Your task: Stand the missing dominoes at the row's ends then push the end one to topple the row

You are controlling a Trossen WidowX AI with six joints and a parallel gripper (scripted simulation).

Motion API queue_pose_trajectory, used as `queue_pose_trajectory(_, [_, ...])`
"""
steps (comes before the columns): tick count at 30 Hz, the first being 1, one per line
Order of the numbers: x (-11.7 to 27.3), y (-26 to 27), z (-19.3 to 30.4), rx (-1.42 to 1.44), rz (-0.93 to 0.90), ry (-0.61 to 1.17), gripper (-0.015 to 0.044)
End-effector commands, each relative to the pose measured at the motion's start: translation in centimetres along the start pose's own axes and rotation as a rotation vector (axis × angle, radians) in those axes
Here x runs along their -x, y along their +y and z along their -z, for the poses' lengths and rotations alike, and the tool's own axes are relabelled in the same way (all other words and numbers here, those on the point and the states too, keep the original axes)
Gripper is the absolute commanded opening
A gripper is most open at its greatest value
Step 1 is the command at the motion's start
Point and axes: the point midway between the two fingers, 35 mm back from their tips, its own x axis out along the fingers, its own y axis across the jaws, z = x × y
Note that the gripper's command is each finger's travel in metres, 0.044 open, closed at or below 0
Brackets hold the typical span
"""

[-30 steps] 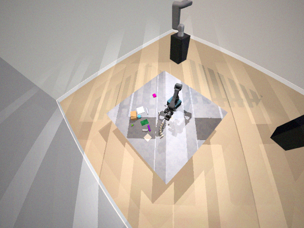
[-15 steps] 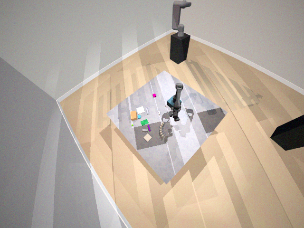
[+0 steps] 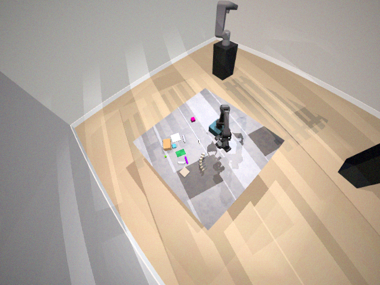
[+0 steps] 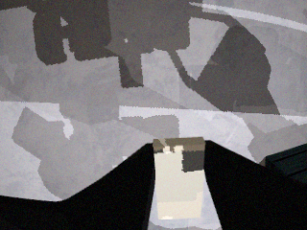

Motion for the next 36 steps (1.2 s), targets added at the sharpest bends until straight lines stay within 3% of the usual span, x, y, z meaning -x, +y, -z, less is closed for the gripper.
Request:
queue_pose_trajectory(1, [-1.4,-0.4,0.3,-0.012,0.074,-0.056,0.0107])
queue_pose_trajectory(19, [-4.8,-1.4,0.6,-0.063,0.284,-0.548,0.0107])
queue_pose_trajectory(36, [-4.3,-0.9,1.9,-0.059,0.18,-1.096,0.0107])
